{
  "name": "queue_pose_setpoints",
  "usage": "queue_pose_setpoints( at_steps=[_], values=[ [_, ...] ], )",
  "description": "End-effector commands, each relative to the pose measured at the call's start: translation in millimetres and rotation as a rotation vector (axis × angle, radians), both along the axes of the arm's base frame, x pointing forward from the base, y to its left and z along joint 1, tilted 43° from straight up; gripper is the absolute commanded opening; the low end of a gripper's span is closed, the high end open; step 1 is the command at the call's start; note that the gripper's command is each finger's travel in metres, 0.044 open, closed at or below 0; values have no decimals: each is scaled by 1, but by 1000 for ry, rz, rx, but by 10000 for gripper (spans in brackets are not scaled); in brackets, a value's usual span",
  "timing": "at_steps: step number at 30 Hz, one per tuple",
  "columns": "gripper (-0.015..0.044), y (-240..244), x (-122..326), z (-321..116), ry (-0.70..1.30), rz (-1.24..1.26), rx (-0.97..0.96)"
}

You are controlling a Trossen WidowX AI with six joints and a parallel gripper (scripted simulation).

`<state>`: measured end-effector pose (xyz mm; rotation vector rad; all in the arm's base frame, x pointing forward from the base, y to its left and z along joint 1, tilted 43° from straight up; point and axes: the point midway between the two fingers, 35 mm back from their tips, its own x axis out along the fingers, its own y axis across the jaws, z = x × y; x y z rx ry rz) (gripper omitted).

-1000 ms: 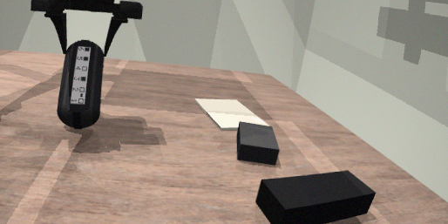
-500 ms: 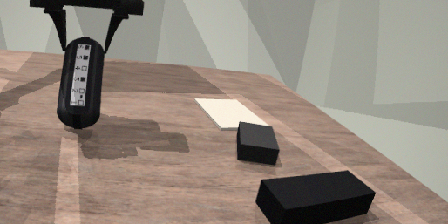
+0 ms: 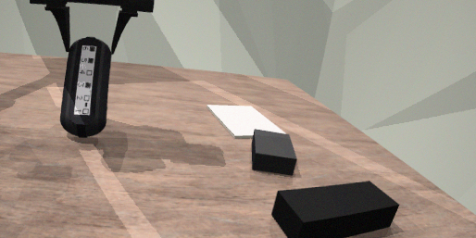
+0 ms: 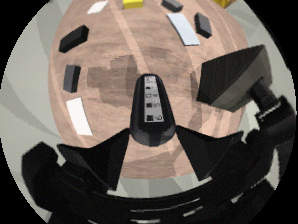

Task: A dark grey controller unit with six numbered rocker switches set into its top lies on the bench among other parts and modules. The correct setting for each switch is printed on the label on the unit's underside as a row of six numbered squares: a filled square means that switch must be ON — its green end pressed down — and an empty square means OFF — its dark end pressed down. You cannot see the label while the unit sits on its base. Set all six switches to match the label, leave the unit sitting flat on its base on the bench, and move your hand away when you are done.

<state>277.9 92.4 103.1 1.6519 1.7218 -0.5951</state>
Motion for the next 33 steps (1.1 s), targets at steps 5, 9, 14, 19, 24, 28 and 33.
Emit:
queue_pose_setpoints(
  at_steps=[5,9,14,19,24,28,33],
  values=[
    [337,-8,2,-6,3,1,-11],
    [338,-11,2,-7,3,1,-11],
    [338,-15,3,-9,3,1,-11],
    [338,-19,3,-11,3,1,-11],
    [338,-22,4,-13,3,1,-11],
    [338,-25,4,-14,3,1,-11],
    [338,-28,5,-16,3,1,-12]
  ],
)
